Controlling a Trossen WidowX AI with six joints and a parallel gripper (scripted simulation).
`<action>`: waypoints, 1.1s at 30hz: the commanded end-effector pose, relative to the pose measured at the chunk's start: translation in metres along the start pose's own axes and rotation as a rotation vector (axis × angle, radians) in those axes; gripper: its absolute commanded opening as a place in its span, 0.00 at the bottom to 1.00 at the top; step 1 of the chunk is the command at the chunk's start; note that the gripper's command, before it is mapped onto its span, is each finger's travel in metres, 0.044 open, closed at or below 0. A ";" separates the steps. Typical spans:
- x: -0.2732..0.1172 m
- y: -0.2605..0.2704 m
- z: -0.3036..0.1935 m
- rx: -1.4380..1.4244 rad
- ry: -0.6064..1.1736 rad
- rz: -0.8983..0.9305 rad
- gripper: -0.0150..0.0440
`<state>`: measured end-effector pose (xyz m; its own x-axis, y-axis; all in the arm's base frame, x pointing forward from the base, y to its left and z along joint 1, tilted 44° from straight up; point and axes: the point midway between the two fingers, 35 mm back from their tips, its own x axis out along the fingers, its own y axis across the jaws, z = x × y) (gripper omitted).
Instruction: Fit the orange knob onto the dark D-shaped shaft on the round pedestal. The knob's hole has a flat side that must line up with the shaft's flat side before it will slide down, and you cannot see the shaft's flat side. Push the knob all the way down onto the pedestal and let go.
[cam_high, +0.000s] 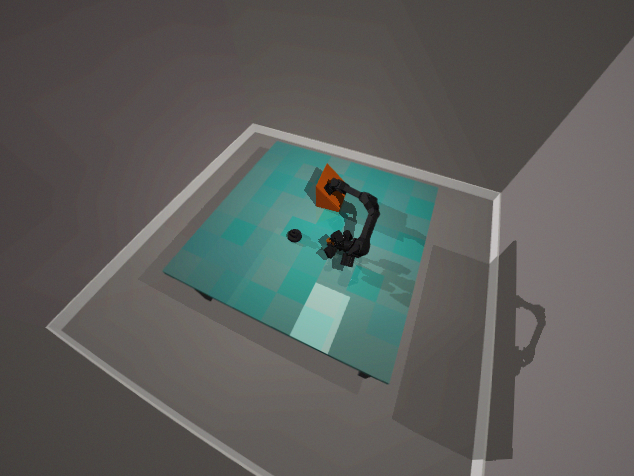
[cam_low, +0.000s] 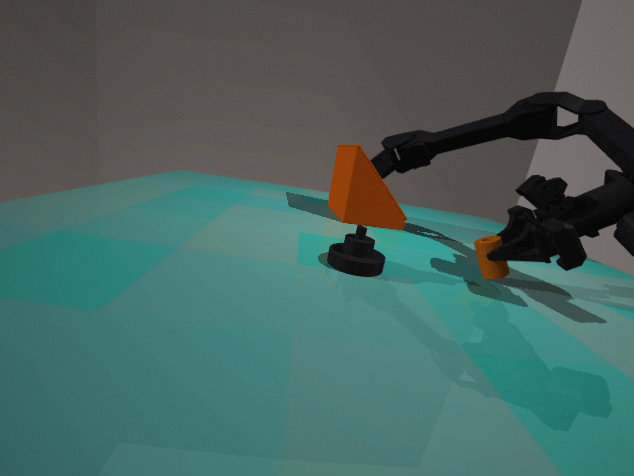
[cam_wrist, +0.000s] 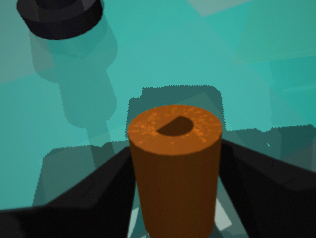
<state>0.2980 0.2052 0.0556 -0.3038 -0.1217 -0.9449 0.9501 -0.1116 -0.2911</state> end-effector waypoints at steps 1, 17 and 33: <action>-0.002 0.000 -0.003 0.003 -0.066 0.001 0.56; -0.009 0.000 -0.008 0.002 -0.078 0.009 0.56; -0.008 0.000 -0.008 -0.002 -0.079 0.008 0.69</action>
<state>0.3007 0.2145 0.0625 -0.2995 -0.1996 -0.9330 0.9530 -0.1085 -0.2827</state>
